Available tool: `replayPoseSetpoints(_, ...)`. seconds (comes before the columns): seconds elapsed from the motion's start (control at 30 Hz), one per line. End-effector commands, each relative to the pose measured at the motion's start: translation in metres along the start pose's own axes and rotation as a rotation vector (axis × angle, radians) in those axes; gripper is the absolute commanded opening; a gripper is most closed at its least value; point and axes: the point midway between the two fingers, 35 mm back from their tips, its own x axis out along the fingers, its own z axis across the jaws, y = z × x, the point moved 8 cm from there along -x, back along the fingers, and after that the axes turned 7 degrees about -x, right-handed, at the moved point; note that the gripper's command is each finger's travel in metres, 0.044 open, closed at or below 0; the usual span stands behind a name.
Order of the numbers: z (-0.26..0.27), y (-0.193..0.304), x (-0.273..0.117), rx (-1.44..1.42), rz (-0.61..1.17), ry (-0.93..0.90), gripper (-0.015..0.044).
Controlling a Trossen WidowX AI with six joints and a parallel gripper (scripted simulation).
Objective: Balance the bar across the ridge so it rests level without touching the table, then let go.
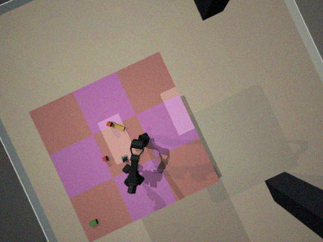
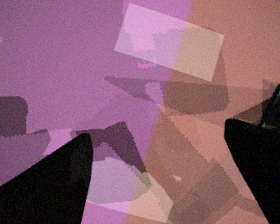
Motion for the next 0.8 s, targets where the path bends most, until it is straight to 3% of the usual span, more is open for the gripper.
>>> replayPoseSetpoints(0.0,-0.012,-0.006,0.000,-0.054,0.010,0.010,0.0315)
replayPoseSetpoints(0.77,-0.099,-0.023,0.004,-0.399,0.126,0.070,0.0315)
